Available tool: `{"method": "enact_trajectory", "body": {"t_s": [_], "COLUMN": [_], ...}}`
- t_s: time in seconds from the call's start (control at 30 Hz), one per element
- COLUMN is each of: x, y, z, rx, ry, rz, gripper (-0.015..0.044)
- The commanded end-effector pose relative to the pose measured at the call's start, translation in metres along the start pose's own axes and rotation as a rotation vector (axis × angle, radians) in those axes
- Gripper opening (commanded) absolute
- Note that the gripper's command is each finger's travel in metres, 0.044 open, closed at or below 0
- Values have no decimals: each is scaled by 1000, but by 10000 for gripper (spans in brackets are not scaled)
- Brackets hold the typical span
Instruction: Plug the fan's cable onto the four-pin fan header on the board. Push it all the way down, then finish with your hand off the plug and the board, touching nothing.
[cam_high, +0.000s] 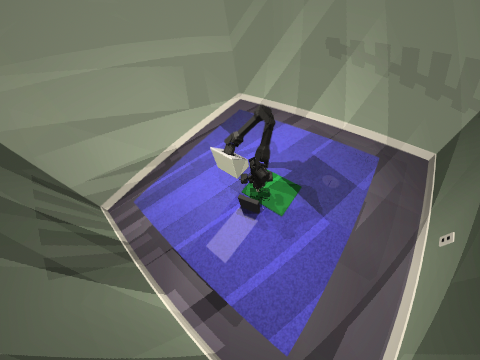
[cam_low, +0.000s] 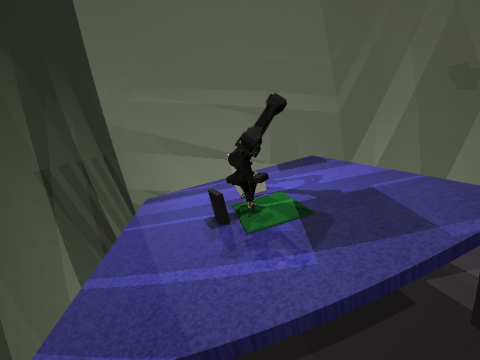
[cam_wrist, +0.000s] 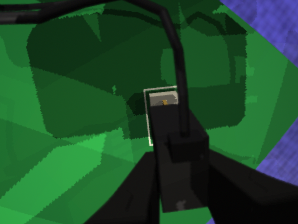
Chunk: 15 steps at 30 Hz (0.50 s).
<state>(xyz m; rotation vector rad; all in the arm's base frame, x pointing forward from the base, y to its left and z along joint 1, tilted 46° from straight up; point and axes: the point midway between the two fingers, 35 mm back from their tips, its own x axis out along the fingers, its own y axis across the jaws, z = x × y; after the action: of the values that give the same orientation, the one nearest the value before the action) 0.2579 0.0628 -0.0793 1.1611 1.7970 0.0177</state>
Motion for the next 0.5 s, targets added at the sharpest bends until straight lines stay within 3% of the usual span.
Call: {"method": "enact_trajectory", "body": {"t_s": [0.0, 0.47], "x": [1, 5], "y": [0, 0], "z": [0, -1], "rx": [6, 7], "ry": [1, 1], "rz": [4, 4], "gripper": [0, 0]}}
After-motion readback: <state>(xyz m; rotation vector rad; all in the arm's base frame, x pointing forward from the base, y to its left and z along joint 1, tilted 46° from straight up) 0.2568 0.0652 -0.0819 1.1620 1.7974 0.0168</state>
